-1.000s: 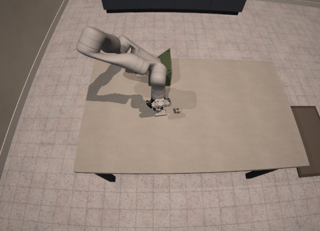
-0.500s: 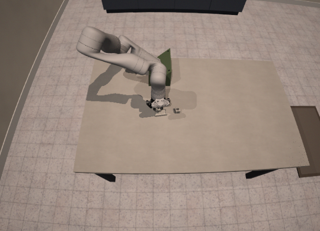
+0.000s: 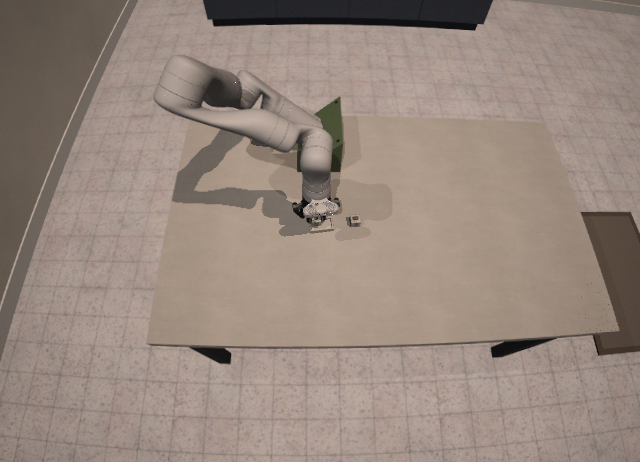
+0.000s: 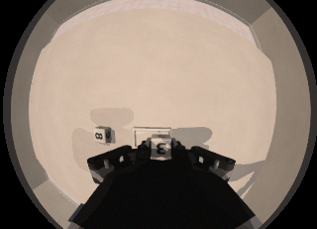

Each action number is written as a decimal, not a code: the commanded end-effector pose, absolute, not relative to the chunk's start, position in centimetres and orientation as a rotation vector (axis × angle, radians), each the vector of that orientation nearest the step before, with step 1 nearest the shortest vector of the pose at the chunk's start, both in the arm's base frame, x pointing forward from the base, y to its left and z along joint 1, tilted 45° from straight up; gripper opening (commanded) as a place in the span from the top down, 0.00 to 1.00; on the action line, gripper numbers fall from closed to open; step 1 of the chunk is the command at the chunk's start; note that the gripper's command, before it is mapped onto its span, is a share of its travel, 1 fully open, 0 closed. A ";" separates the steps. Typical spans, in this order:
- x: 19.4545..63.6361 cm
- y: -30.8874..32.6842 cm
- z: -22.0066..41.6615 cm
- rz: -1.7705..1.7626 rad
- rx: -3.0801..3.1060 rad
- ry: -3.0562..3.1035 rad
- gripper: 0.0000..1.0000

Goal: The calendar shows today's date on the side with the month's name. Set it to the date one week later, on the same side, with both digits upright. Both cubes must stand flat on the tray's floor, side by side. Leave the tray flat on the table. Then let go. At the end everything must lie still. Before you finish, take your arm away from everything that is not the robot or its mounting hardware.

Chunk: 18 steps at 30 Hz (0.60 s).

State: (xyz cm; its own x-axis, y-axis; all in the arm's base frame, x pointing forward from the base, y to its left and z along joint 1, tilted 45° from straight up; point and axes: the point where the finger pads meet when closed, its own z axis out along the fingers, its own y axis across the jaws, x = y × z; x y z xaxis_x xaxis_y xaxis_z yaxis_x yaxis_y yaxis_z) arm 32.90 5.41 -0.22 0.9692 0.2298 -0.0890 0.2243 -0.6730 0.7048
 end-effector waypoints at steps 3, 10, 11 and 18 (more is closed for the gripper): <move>33.0 4.9 -0.7 0.013 2.331 0.309 0.74; 33.1 4.6 -1.1 0.014 2.331 0.309 0.74; 33.1 4.5 -1.1 0.014 2.332 0.308 0.74; 33.2 4.4 -1.3 0.015 2.332 0.308 0.74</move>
State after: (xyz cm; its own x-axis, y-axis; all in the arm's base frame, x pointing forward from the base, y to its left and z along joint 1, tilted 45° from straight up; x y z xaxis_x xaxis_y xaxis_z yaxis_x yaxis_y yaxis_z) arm 33.05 4.59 -1.09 0.9693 0.2292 -0.0885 0.2236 -0.6734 0.7047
